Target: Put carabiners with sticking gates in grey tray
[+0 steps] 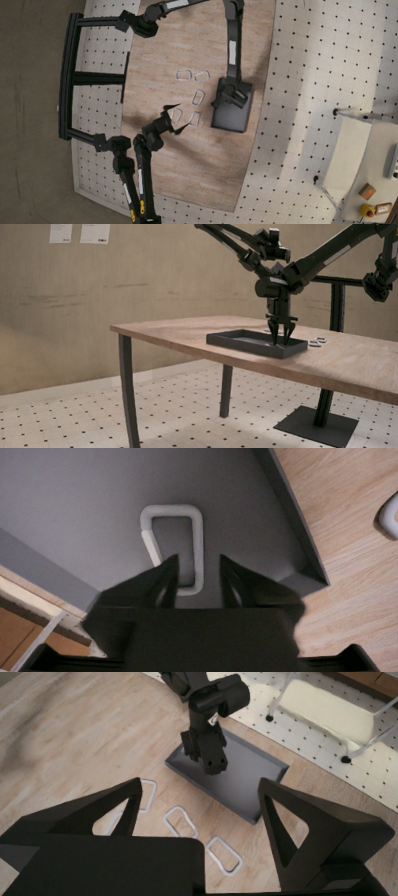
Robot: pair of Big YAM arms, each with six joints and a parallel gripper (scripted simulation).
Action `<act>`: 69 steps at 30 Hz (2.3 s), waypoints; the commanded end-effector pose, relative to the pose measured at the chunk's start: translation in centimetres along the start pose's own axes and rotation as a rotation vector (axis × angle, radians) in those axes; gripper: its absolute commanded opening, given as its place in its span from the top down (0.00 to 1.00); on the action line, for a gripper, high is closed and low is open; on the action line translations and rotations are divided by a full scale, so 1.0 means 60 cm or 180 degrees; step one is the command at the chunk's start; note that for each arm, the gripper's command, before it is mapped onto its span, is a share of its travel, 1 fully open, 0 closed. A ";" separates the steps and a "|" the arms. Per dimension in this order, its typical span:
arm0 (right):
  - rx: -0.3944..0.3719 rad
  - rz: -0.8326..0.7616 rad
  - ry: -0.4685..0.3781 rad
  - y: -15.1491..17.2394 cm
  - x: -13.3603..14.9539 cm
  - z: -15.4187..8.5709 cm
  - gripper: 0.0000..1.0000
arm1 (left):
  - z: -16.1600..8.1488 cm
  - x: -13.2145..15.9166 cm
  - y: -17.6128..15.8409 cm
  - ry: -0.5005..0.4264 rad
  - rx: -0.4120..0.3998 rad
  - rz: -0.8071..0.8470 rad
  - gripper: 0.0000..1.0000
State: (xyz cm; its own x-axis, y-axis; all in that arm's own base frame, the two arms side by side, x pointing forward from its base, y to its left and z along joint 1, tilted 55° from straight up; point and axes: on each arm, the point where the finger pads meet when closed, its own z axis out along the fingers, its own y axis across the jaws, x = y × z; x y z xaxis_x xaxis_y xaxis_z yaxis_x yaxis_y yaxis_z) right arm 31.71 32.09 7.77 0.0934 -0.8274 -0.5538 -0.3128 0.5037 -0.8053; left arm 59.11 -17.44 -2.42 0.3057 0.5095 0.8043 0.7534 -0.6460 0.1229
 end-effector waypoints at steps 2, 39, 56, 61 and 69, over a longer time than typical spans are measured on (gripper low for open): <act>0.0013 0.0006 -0.0042 -0.002 -0.016 0.005 0.00 | 0.014 -0.004 0.001 -0.0002 0.0026 -0.0008 0.31; 0.0013 0.0006 -0.0042 -0.002 -0.016 0.005 0.00 | -0.085 0.003 -0.006 0.0007 0.0090 -0.0038 0.17; 0.0013 0.0006 -0.0042 -0.002 -0.016 0.005 0.00 | -0.114 0.033 0.009 -0.0461 -0.0562 -0.2202 0.00; 0.0013 0.0006 -0.0042 -0.002 -0.016 0.005 0.00 | -0.112 0.020 0.009 -0.0699 -0.0783 -0.2933 0.00; 0.0013 0.0006 -0.0042 -0.002 -0.016 0.005 0.00 | -0.122 0.023 0.014 -0.0997 -0.1098 -0.3908 0.00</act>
State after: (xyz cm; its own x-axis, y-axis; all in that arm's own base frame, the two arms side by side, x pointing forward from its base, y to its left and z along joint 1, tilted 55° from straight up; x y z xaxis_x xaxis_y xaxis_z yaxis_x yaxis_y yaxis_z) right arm 31.71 32.09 7.77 0.0934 -0.8274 -0.5538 -0.3128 0.5037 -0.8053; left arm 55.15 -21.98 2.24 -0.2346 0.9695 0.0715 0.5578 0.0740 0.8267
